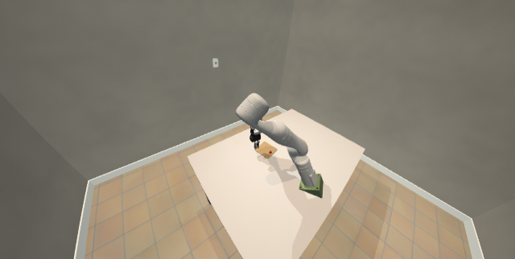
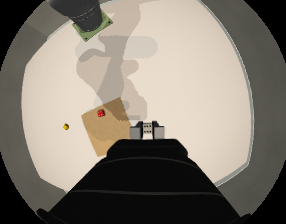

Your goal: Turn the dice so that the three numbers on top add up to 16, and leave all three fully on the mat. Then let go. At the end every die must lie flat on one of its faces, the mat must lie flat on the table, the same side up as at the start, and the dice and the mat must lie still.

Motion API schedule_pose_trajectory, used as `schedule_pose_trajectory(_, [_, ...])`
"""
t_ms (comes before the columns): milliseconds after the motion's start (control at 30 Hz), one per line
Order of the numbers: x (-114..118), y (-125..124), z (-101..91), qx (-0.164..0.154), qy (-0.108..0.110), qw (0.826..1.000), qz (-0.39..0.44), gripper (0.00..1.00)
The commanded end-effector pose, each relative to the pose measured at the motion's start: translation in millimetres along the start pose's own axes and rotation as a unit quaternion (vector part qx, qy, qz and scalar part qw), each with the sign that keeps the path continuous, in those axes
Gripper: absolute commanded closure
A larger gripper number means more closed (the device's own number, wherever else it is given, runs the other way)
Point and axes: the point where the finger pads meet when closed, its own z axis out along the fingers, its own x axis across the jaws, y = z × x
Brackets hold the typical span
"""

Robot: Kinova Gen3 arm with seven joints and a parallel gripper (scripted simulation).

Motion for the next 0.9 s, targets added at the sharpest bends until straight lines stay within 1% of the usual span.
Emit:
schedule_pose_trajectory(0, [-14.8, 5.9, -1.7, 0.001, 0.005, 1.000, -0.006, 0.66])
schedule_pose_trajectory(133, [-51.5, 15.6, -3.7, 0.000, 0.005, 0.999, -0.043, 0.66])
schedule_pose_trajectory(200, [-51.5, 15.6, -3.7, 0.000, 0.005, 0.999, -0.043, 0.66])
schedule_pose_trajectory(333, [-88.9, 22.0, -3.6, 0.000, 0.005, 0.997, -0.081, 0.66])
schedule_pose_trajectory(433, [-107.7, 23.9, -2.7, 0.001, 0.005, 0.995, -0.100, 0.66])
schedule_pose_trajectory(533, [-115.3, 24.5, -2.2, 0.001, 0.005, 0.994, -0.108, 0.66])
schedule_pose_trajectory(867, [-116.0, 24.6, -2.2, 0.001, 0.005, 0.994, -0.109, 0.66])
